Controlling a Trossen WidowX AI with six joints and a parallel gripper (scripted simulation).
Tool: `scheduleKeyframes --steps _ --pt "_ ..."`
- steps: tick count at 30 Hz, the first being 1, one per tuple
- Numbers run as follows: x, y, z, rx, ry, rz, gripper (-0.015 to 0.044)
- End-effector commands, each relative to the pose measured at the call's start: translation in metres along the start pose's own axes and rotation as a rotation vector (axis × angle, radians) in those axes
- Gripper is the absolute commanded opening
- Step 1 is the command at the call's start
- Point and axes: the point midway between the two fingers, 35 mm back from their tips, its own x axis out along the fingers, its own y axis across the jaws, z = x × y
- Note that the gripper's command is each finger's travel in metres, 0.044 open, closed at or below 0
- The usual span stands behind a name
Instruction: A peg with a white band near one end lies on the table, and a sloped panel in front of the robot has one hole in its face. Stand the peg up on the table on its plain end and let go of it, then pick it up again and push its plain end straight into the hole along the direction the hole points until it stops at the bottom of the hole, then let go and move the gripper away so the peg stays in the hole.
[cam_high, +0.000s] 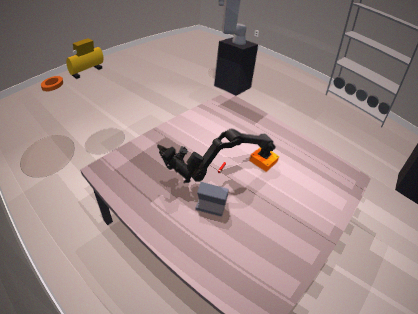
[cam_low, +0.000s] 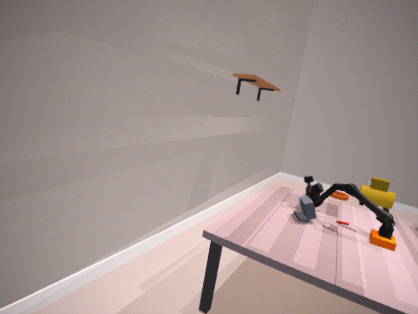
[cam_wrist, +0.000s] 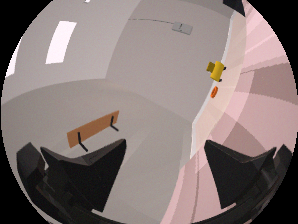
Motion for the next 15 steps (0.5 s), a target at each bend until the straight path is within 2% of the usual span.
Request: scheduleKeyframes --steps 1,2,15 --pt "0.000 0.000 0.000 -0.003 0.001 0.000 0.0426" --pt "0.000 0.001 0.000 -0.012 0.005 0.000 0.0440" --pt "0.008 0.014 -0.014 -0.375 0.160 0.024 0.0440"
